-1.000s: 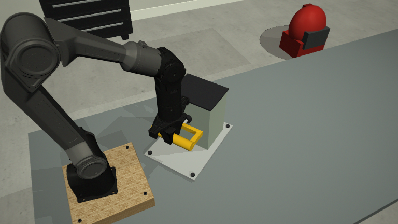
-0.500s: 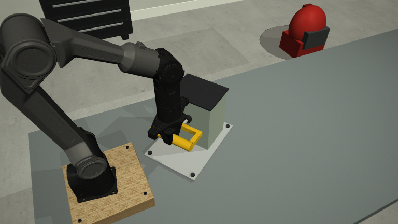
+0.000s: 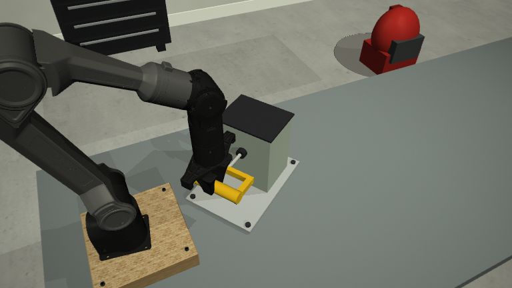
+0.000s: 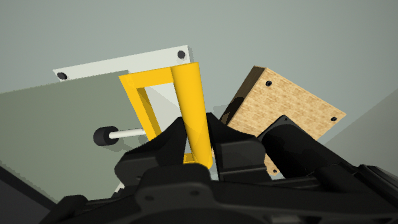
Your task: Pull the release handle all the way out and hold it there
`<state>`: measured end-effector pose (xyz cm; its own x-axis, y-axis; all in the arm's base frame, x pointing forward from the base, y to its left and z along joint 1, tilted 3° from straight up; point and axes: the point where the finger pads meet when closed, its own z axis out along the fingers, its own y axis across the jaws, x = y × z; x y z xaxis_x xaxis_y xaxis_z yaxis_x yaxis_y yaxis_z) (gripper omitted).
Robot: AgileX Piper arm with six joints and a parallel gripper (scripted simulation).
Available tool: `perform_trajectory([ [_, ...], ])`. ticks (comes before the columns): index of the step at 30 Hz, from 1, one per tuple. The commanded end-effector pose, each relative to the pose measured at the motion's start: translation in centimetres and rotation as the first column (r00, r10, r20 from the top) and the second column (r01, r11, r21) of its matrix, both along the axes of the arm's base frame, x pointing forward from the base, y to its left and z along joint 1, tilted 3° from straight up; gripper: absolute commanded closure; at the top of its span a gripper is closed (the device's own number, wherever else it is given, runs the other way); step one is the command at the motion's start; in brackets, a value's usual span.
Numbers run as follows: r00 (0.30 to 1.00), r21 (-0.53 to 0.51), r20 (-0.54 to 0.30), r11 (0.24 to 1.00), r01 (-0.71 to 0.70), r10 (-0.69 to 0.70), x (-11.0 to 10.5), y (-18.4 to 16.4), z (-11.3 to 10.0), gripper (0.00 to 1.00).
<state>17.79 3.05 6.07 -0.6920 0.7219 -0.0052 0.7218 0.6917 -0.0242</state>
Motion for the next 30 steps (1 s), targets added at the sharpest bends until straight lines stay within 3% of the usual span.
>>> perform_trajectory([
  [1,1.000,-0.017,-0.019,1.000,-0.001,0.001,-0.9,-0.9,0.0,1.00],
  [30,1.000,-0.017,-0.019,1.000,0.000,0.000,-2.3,-2.2,0.1,1.00],
])
